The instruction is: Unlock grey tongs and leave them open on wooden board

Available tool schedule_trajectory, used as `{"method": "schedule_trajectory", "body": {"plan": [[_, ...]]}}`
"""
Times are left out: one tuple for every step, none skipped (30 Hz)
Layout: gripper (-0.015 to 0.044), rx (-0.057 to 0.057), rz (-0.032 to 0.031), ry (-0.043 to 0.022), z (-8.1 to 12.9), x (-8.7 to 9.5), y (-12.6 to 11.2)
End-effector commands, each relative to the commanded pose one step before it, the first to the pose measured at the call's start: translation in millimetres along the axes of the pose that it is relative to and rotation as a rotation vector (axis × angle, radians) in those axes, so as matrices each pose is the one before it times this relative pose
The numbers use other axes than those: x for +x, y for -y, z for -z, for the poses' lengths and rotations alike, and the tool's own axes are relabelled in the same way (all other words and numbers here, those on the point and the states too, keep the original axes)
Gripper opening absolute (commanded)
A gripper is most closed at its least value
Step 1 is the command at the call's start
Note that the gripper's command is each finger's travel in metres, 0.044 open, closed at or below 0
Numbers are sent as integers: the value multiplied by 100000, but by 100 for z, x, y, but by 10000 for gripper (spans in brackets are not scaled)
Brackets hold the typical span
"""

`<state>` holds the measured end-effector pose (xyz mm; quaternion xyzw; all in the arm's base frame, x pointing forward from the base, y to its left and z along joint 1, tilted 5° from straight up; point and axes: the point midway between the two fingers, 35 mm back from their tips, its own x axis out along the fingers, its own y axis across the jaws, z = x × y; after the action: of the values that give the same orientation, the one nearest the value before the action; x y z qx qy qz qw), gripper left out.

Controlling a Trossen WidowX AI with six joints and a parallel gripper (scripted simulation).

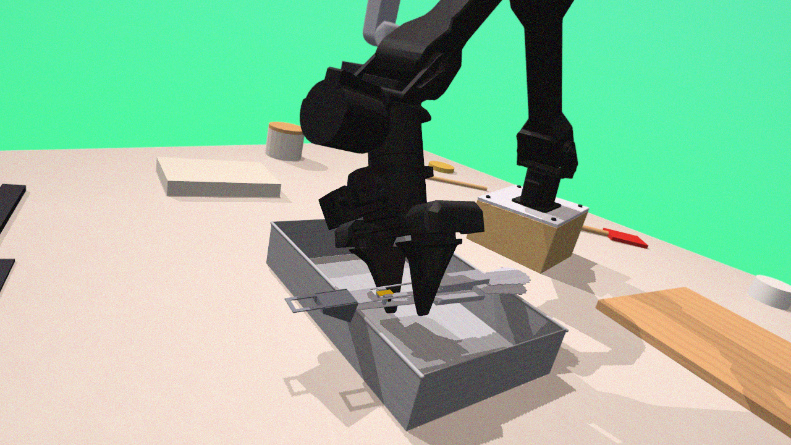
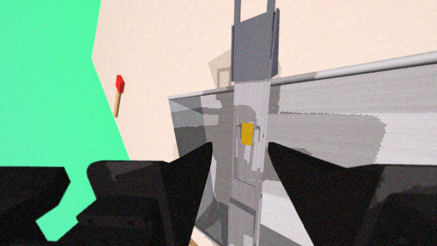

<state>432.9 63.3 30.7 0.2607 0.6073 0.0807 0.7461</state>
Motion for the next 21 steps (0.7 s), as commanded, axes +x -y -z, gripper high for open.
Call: {"method": "schedule_trajectory", "body": {"plan": [[260,771,771,-592,270,925,291],[260,2,-11,-1,13,162,0],[260,2,-11,-1,14,162,0],[260,2,-11,-1,15,162,0],[260,2,-11,-1,16,162,0],[260,2,-11,-1,16,162,0],[260,2,-9,-1,14,131,0],[260,1,-6,0,9,79,0],[260,0,-2,0,3,26,0],[260,0,0,0,0,0,0],[260,0,0,0,0,0,0],[260,0,0,0,0,0,0],[234,-623,-705,194,-134,-287,-227],[208,0,0,0,0,0,0],[181,0,0,0,0,0,0],[155,0,0,0,0,0,0],[129,0,0,0,0,0,0],[103,0,0,0,0,0,0],[96,0,0,0,0,0,0],[89,0,0,0,0,0,0],[83,0,0,0,0,0,0]]}}
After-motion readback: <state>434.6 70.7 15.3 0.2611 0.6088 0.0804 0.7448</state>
